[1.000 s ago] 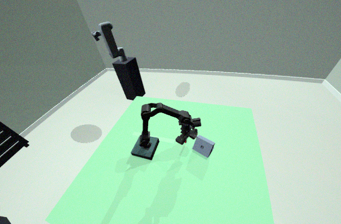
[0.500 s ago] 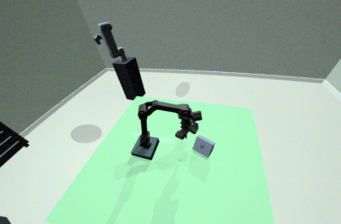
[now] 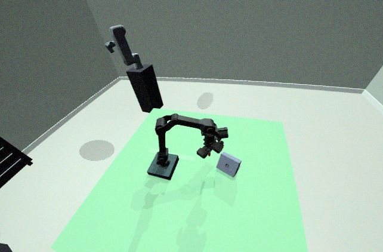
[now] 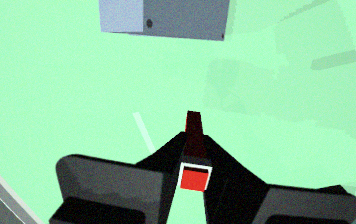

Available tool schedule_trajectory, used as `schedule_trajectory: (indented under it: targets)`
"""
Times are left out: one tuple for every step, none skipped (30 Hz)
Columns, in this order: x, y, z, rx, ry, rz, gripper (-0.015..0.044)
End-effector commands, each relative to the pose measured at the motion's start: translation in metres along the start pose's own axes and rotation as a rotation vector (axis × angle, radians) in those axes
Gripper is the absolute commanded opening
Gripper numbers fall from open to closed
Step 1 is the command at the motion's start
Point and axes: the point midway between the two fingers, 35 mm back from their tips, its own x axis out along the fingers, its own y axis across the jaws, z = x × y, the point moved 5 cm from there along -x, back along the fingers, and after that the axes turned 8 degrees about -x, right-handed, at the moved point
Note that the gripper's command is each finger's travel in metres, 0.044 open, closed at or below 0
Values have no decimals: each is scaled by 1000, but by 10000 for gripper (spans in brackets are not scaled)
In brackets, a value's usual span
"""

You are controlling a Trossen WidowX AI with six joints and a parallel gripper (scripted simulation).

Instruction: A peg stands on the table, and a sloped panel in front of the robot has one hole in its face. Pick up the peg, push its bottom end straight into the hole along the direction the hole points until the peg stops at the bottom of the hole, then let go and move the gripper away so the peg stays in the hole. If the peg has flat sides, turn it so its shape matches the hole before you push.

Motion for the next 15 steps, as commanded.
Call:
schedule_trajectory:
  targets:
    - [1,-2,3,37,15,18,0]
    - [1,-3,4,46,19,22,0]
    - [1,-4,5,55,22,27,0]
    - [1,-5,6,64,26,31,0]
    - [1,-5,7,73,29,36,0]
    - [2,-6,7,83,33,40,0]
    - [2,-7,8,92,36,45,0]
    - [2,-8,9,101,40,49,0]
    - [2,-8,10,110,43,54,0]
    - [2,-9,11,119,47,58,0]
    - [3,-10,12,128,50,63,0]
    - [3,-11,13,137,54,67,0]
    - [3,-11,14,146,57,72,0]
    - [3,-12,14,155,61,76,0]
    - [3,-13,15,165,64,81,0]
